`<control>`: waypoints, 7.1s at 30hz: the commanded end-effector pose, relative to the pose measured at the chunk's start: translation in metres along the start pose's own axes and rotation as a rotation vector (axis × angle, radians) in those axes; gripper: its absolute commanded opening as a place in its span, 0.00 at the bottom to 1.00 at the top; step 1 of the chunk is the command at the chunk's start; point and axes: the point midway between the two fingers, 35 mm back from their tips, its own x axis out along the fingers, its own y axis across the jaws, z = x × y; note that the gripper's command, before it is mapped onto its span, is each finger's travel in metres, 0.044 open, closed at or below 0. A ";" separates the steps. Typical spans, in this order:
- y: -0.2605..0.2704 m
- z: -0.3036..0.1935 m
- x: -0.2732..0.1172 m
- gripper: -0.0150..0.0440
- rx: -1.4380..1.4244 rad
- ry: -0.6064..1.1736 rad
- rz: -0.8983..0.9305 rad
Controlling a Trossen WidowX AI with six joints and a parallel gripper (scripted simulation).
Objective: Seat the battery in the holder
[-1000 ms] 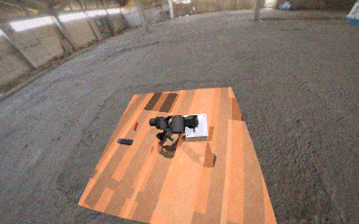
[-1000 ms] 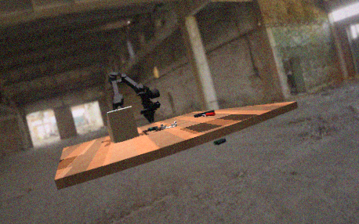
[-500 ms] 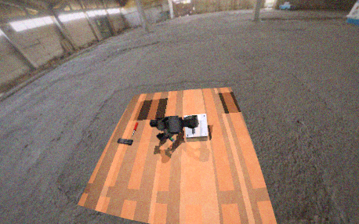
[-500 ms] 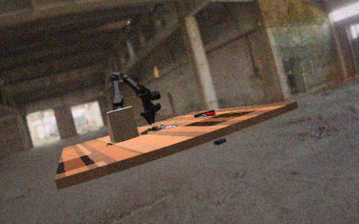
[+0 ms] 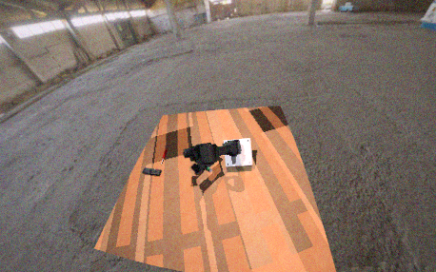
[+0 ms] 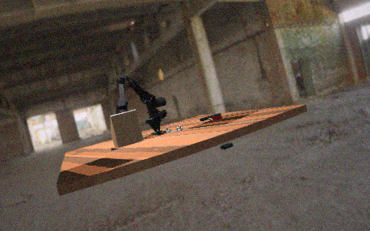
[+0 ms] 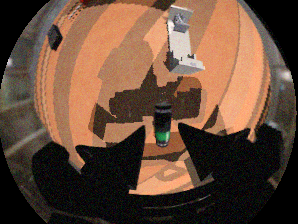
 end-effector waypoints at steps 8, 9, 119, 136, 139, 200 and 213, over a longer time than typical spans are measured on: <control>-0.003 -0.003 0.016 0.67 0.009 0.010 -0.003; -0.003 -0.003 0.016 0.67 0.009 0.010 -0.002; -0.038 0.125 -0.047 0.39 -3.071 -0.009 0.158; -0.038 0.120 -0.020 0.39 -3.030 -0.012 0.432; -0.038 0.120 -0.019 0.39 -3.022 -0.010 0.457; -0.039 0.141 -0.003 0.39 -2.905 -0.006 0.765; -0.040 0.149 -0.003 0.39 -2.904 -0.004 0.760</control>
